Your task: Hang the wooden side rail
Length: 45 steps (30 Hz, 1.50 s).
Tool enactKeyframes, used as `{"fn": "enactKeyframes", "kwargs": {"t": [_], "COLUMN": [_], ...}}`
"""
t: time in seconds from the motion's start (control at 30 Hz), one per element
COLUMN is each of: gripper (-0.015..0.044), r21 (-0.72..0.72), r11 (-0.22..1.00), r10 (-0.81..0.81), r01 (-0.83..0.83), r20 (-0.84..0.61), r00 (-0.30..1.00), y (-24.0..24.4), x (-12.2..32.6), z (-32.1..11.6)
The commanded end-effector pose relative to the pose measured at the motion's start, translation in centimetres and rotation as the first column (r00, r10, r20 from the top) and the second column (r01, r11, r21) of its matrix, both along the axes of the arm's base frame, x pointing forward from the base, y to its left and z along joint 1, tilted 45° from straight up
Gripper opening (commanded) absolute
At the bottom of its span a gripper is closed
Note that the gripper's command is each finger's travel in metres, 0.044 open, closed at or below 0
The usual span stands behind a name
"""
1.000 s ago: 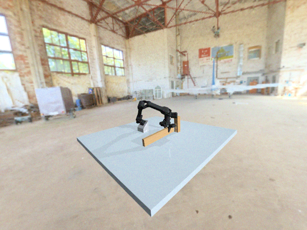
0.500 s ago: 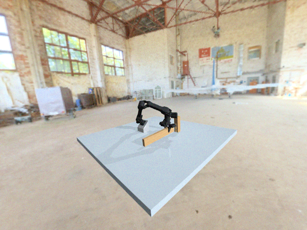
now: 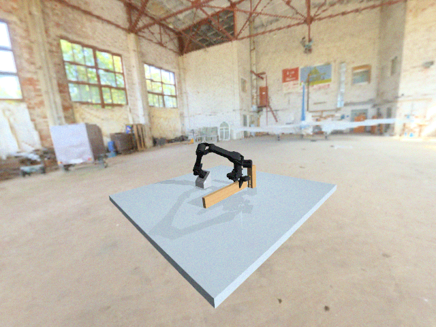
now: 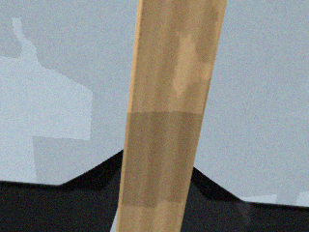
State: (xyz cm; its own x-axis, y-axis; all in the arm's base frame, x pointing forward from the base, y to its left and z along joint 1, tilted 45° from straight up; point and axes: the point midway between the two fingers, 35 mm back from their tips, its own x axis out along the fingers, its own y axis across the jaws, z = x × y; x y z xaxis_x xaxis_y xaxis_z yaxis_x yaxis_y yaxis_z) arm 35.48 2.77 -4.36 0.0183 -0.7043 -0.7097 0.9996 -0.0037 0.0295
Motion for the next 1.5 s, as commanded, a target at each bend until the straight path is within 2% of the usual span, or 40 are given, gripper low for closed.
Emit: {"fn": "enactKeyframes", "kwargs": {"t": [0.0, 1.47], "gripper": [0.0000, 0.0000], "r21": [0.004, 0.004], "r11": [1.000, 1.000], "r10": [0.008, 0.008], "r01": [-0.008, -0.008], "r20": [0.002, 0.002], "r00": [1.000, 1.000], "y": [0.55, 0.80], "x": [-0.02, -0.10], "z": [0.03, -0.35]}}
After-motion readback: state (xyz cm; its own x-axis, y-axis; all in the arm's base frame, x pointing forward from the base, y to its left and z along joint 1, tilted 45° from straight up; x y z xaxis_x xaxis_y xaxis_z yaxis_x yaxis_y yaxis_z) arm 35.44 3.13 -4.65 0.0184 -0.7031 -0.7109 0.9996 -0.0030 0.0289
